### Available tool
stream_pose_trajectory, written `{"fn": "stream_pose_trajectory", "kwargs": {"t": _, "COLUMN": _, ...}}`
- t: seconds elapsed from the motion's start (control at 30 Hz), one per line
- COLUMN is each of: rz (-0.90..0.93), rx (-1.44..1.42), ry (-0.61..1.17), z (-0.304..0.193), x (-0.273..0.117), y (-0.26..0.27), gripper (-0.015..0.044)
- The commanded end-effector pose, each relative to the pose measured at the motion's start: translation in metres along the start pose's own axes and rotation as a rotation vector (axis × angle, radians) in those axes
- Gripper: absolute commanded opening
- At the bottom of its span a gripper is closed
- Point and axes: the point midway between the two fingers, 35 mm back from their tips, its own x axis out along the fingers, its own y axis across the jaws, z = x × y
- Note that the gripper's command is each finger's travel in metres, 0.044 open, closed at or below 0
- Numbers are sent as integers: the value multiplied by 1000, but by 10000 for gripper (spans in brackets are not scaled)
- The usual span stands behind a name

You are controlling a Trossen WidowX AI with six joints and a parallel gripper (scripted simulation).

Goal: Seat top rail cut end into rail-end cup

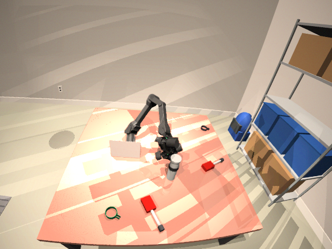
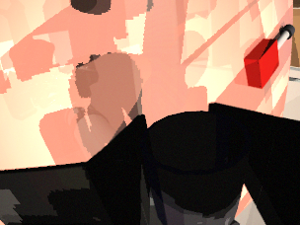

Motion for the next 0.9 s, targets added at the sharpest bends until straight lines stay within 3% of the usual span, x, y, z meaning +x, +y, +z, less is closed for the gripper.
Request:
{"fn": "stream_pose_trajectory", "kwargs": {"t": 0.0, "rz": 2, "rx": 22, "ry": 16, "z": 1, "x": 2, "y": -2, "gripper": 0}}
{"fn": "stream_pose_trajectory", "kwargs": {"t": 0.87, "rz": 1, "rx": 31, "ry": 24, "z": 0, "x": 2, "y": -3, "gripper": 0}}
